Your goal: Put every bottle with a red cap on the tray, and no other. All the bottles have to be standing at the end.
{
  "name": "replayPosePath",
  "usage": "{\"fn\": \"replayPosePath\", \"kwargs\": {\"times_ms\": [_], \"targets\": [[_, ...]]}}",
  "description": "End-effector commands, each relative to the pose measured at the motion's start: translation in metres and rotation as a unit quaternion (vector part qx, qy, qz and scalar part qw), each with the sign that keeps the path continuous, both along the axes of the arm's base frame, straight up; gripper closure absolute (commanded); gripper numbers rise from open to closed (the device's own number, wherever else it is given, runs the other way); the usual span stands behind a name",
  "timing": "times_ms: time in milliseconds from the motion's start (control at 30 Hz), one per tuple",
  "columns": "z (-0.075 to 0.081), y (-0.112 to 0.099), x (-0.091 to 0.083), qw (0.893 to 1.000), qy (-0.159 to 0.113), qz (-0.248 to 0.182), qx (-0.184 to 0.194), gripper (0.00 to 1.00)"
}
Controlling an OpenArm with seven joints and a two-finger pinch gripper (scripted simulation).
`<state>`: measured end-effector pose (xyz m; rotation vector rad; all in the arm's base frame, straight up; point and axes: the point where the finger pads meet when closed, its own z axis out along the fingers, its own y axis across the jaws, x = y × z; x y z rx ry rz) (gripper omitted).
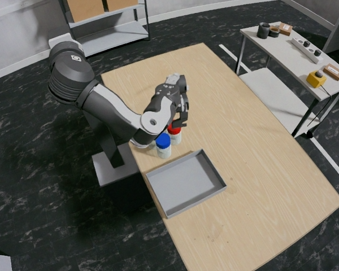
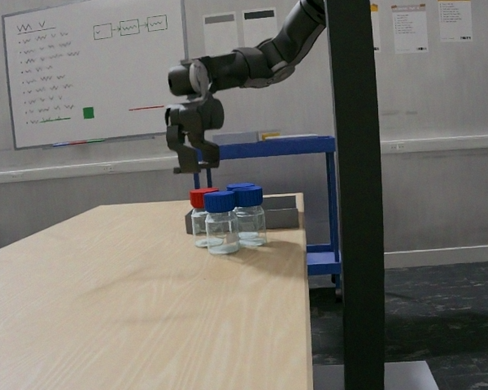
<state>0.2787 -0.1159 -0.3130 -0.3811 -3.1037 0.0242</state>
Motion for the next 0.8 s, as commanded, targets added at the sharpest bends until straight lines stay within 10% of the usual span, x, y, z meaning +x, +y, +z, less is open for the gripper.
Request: {"fn": "replayPosePath", "kwargs": {"times_ms": [0,767], "targets": [[-0.001,0.001,0.002,1.0,-0.007,0.006,0.003,0.58],[-0.022,0.002,0.004,1.0,-0.007,0.005,0.004,0.58]]}}
